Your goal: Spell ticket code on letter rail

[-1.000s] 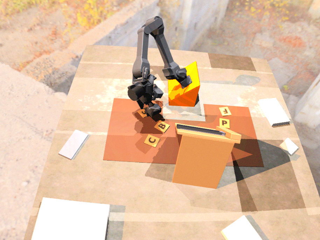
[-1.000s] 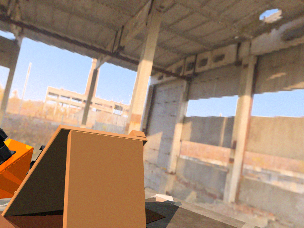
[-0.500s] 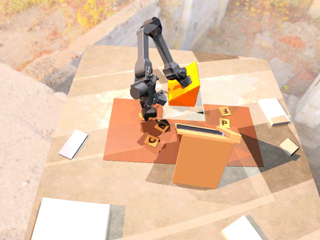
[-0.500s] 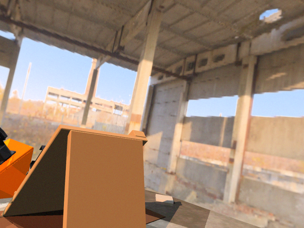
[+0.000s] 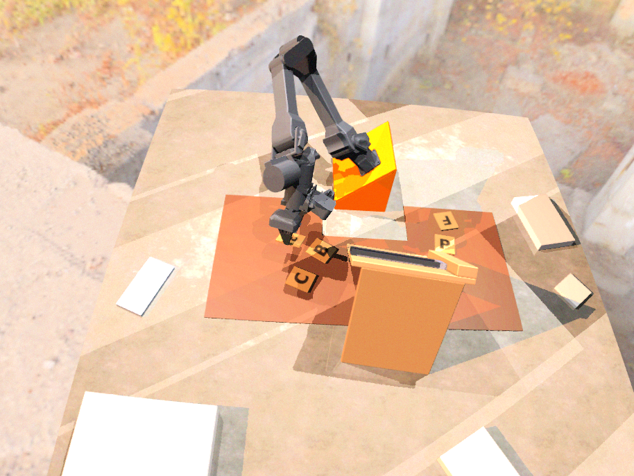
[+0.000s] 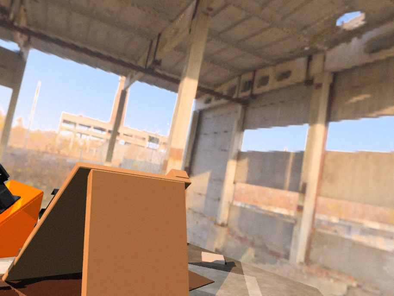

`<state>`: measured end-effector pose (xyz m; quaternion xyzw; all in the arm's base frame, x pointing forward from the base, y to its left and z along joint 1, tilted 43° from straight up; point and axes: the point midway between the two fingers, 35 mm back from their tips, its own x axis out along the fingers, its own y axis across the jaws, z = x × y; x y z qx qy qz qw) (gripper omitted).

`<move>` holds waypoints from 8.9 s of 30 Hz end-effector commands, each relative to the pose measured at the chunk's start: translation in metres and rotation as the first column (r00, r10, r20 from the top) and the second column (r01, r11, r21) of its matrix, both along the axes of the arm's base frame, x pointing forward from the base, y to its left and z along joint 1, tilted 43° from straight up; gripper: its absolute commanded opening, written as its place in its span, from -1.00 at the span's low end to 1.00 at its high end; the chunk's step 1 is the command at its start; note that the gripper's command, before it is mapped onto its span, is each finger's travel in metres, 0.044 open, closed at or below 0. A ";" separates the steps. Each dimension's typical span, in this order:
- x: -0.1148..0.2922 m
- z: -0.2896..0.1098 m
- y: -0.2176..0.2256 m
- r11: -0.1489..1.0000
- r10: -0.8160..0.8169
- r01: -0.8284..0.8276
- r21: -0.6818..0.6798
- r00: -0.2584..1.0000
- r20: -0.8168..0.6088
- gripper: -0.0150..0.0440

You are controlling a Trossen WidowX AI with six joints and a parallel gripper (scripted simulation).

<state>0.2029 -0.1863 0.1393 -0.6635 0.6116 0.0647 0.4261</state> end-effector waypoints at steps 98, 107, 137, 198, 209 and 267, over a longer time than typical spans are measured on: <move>0.096 0.027 0.090 0.774 -0.621 0.026 0.633 0.229 0.750 -0.49; 0.098 0.025 0.093 0.774 -0.621 0.026 0.633 0.229 0.750 -0.49; 0.102 0.015 0.104 0.773 -0.621 0.026 0.633 0.229 0.749 -0.49; 0.111 -0.006 0.125 0.772 -0.623 0.026 0.635 0.228 0.748 -0.49; 0.113 -0.010 0.129 0.772 -0.623 0.026 0.635 0.228 0.748 -0.49; 0.123 -0.027 0.150 0.771 -0.624 0.026 0.636 0.228 0.747 -0.49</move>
